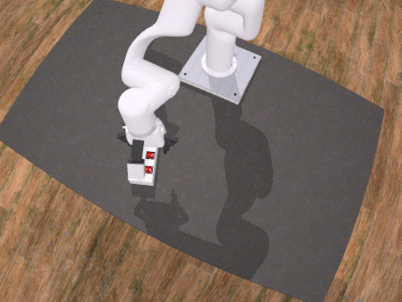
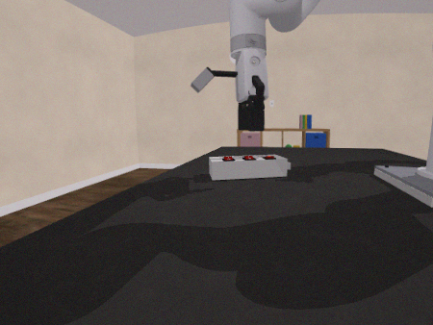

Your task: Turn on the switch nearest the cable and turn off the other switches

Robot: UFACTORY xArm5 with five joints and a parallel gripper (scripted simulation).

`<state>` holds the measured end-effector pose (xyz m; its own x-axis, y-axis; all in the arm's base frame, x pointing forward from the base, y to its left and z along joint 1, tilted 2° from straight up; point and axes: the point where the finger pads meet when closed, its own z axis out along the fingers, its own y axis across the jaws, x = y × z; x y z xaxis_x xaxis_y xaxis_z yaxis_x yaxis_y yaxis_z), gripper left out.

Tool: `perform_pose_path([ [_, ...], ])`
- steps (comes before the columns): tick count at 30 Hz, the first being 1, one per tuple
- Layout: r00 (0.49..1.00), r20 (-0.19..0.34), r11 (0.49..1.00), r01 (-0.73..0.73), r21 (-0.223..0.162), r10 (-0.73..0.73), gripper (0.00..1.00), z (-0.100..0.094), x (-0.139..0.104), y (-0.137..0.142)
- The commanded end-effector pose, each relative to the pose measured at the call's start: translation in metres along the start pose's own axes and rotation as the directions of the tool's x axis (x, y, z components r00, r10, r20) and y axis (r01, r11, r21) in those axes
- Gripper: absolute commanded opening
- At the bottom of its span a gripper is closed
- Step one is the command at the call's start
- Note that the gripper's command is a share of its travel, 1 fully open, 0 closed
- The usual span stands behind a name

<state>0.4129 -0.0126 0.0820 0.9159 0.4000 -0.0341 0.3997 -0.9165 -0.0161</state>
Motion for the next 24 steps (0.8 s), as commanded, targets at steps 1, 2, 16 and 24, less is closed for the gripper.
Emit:
perform_pose_path([
  [1, 1.000, -0.004, 1.000, 0.000, -0.002, 0.000, 1.00, -0.025, 0.001, 0.001],
  [2, 1.000, -0.004, 1.000, 0.000, -0.002, 0.000, 1.00, -0.031, 0.001, 0.001],
  [16, 1.000, -0.004, 1.000, 0.000, -0.002, 0.000, 1.00, -0.084, 0.001, 0.000],
  [24, 1.000, -0.004, 1.000, 0.000, -0.002, 0.000, 1.00, -0.086, 0.001, 0.000],
])
